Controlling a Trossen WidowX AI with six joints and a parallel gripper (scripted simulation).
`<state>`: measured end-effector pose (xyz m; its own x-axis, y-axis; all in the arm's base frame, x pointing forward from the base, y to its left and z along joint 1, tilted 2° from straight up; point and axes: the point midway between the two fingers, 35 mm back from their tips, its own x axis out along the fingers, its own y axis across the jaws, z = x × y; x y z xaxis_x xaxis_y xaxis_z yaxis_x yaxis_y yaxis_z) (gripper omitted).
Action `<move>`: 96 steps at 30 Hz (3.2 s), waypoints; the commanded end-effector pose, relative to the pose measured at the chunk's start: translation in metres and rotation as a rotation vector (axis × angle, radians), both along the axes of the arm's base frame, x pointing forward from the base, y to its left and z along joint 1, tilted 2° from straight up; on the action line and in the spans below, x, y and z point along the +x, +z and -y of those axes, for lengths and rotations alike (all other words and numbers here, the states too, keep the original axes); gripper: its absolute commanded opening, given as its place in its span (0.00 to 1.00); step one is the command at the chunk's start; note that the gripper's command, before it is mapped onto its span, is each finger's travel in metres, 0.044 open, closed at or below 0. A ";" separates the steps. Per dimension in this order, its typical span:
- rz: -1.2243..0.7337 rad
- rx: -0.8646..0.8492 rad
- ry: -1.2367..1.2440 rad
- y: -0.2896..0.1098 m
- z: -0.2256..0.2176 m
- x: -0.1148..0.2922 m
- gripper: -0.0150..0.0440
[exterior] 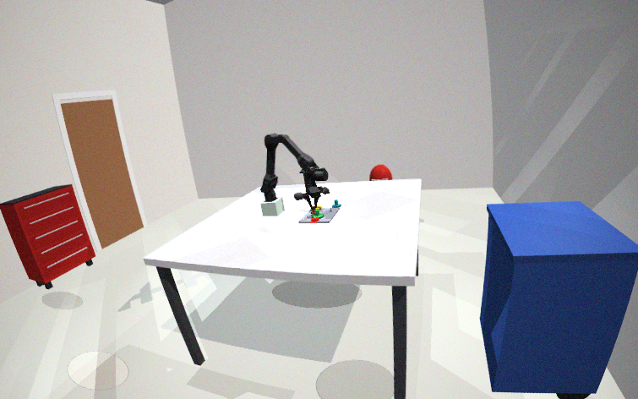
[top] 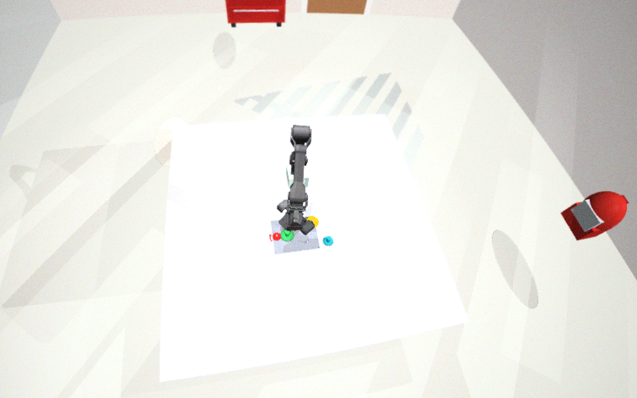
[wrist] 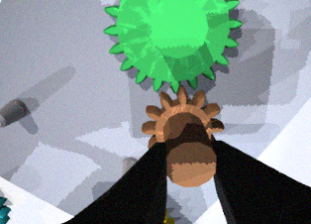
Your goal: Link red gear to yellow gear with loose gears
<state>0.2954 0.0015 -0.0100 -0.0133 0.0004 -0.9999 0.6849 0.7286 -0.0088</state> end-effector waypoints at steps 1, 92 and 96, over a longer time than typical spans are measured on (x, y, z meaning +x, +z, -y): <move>0.000 -0.003 0.079 -0.001 0.000 0.000 0.25; 0.014 0.028 1.760 -0.001 -0.166 0.055 1.00; 0.014 0.028 1.760 -0.007 -0.166 0.055 1.00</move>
<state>0.3533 0.1679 -0.0097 0.0014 0.0111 -0.9999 -0.8413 0.5405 0.0048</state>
